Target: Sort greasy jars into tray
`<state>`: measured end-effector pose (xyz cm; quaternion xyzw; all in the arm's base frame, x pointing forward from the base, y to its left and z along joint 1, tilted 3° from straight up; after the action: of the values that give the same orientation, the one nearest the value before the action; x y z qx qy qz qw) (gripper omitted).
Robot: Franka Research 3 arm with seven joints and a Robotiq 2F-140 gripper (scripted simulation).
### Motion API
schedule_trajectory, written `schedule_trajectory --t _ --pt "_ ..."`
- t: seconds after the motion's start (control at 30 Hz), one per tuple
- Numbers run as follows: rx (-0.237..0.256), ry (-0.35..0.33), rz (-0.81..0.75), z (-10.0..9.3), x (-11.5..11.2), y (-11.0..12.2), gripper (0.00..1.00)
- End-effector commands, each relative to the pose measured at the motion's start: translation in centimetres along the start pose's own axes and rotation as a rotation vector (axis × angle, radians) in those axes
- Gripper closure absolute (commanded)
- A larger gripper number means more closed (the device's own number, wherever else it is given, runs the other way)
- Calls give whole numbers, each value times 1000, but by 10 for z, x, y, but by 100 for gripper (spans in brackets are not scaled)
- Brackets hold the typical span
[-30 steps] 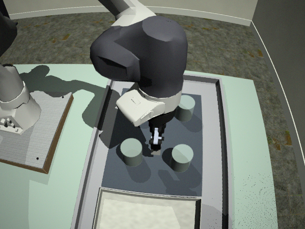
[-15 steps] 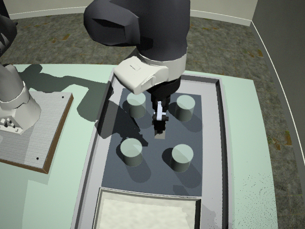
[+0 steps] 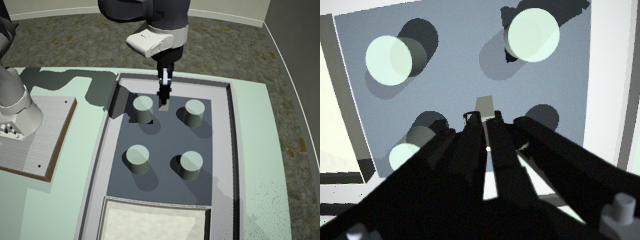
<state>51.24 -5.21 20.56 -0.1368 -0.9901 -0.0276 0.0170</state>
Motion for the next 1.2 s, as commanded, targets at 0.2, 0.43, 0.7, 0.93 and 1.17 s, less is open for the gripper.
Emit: schedule_trajectory --t 0.2,0.43,0.7,0.93,1.17 --pt "9 -1 74 0 17 65 100" --pt "9 -1 74 24 17 65 100" --pt "9 -1 74 62 17 64 100" --pt "9 -1 74 77 17 64 100" --pt "9 -1 74 77 17 64 100"
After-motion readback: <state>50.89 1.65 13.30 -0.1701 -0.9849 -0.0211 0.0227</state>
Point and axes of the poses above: the point where the finger pads meet when closed, its own z axis out along the fingers, its own y axis across the jaws, x = y × z, the point moved 9 cm from there along -z, back along the fingers, and after that the axes turned 12 degrees about z, right-handed, at the moved point
